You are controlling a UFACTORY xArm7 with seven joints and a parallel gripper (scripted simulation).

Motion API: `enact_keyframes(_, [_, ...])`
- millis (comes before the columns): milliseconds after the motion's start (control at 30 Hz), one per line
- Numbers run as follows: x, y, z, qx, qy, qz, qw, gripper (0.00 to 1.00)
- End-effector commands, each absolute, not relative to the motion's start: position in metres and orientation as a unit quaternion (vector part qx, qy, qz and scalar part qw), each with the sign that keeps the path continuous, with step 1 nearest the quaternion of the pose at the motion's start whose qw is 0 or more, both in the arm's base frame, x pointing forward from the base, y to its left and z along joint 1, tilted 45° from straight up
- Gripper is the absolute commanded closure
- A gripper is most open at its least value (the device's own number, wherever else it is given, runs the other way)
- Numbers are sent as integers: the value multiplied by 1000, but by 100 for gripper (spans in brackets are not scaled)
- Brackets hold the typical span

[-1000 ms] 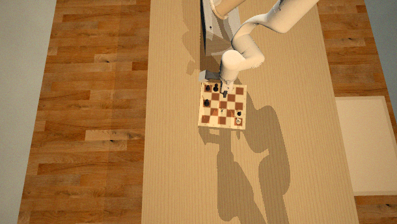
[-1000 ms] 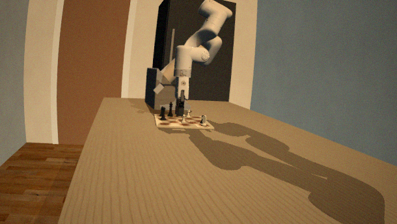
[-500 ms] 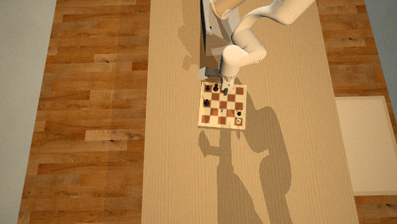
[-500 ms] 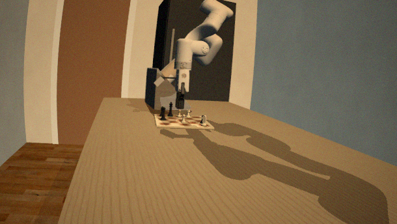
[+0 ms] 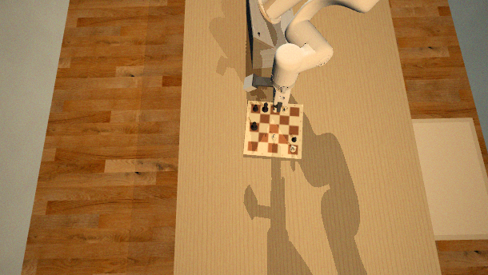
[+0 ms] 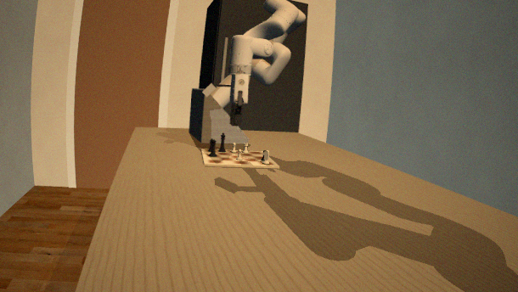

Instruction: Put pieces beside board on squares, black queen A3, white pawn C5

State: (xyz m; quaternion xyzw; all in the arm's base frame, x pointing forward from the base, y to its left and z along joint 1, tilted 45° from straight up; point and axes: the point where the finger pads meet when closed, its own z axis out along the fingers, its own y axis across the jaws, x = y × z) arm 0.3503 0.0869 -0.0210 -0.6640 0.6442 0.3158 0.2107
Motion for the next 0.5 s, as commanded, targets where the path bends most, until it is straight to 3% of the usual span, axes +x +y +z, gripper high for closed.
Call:
enact_keyframes(0, [352,83,-17,-664,645,315,211,66])
enact_keyframes(33, [352,83,-17,-664,645,315,211,0])
enact_keyframes(467, [352,83,-17,-664,645,315,211,0])
